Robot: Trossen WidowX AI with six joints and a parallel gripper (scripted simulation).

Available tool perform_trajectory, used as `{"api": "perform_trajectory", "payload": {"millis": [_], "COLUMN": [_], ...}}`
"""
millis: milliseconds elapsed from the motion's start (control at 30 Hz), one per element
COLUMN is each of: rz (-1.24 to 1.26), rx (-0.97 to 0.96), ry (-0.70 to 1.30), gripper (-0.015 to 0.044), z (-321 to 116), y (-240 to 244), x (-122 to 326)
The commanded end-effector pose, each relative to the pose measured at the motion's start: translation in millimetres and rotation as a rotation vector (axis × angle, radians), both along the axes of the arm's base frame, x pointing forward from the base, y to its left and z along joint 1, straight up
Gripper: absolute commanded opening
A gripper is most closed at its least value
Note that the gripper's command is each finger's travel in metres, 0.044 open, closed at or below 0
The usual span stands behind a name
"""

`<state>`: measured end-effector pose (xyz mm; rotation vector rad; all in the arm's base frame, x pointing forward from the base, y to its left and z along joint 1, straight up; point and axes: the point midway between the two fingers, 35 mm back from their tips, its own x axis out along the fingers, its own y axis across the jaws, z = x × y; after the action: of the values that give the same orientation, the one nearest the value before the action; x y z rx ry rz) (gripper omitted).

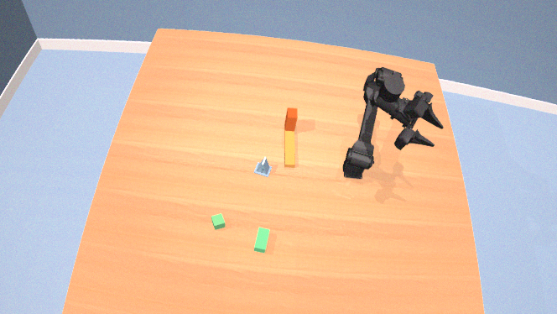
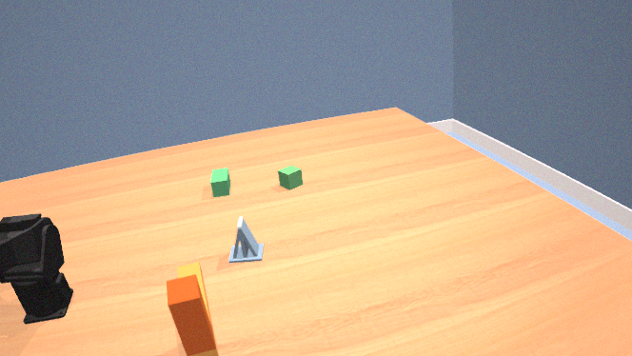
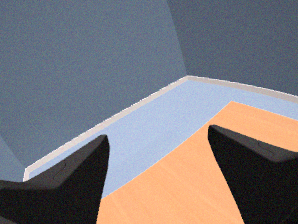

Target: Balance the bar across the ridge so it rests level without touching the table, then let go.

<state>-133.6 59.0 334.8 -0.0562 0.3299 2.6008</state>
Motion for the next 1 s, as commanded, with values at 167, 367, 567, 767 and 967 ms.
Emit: {"api": "perform_trajectory", "payload": {"millis": [167, 367, 567, 767, 967], "rz": [-0.223, -0.353, -0.472, -0.580, -0.678], "rx": [-0.003, -0.011, -0.022, -0.046, -0.081], "ry": [-0.096, -0.168, -0.248, -0.334, -0.423], "gripper": [0.0315, 0.0315, 0.0315, 0.0315, 0.0315], "z": [-3, -7, -12, -18, -24], "y": [47, 70, 89, 103, 113], "x": [27, 49, 73, 101, 130]}}
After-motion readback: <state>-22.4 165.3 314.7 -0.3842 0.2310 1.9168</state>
